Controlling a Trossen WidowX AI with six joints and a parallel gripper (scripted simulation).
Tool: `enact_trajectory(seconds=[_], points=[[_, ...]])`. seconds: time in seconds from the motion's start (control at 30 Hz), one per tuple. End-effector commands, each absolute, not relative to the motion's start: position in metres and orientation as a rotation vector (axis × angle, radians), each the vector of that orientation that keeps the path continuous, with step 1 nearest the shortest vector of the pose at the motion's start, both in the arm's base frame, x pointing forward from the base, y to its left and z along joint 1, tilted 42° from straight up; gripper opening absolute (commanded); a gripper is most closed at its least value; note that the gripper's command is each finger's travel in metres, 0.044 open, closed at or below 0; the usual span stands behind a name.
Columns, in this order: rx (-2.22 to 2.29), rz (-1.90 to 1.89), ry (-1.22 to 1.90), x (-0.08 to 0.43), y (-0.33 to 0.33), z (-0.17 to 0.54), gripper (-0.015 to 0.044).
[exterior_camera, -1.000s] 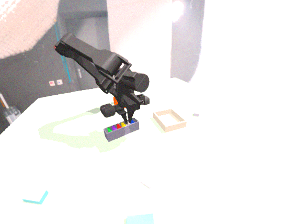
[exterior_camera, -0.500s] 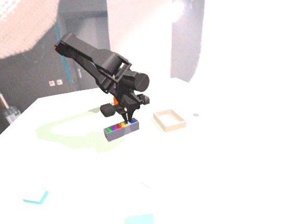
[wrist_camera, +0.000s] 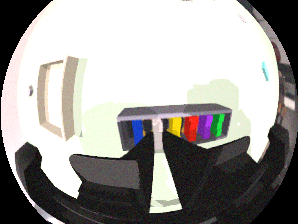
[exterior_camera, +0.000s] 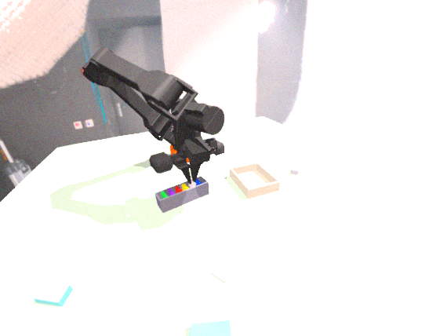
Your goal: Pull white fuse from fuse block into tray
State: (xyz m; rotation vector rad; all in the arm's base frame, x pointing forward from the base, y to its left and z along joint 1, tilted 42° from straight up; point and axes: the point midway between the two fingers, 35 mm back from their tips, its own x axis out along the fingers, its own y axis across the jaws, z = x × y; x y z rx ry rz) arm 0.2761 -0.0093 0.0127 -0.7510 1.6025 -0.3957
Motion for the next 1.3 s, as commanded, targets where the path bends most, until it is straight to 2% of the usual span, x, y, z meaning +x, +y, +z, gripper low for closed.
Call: enact_trajectory(seconds=[0.0,1.27], points=[[-0.747,-0.396,1.6,0.277,-0.007,0.015,0.0],[-0.748,-0.395,1.601,0.277,0.006,0.029,0.0]])
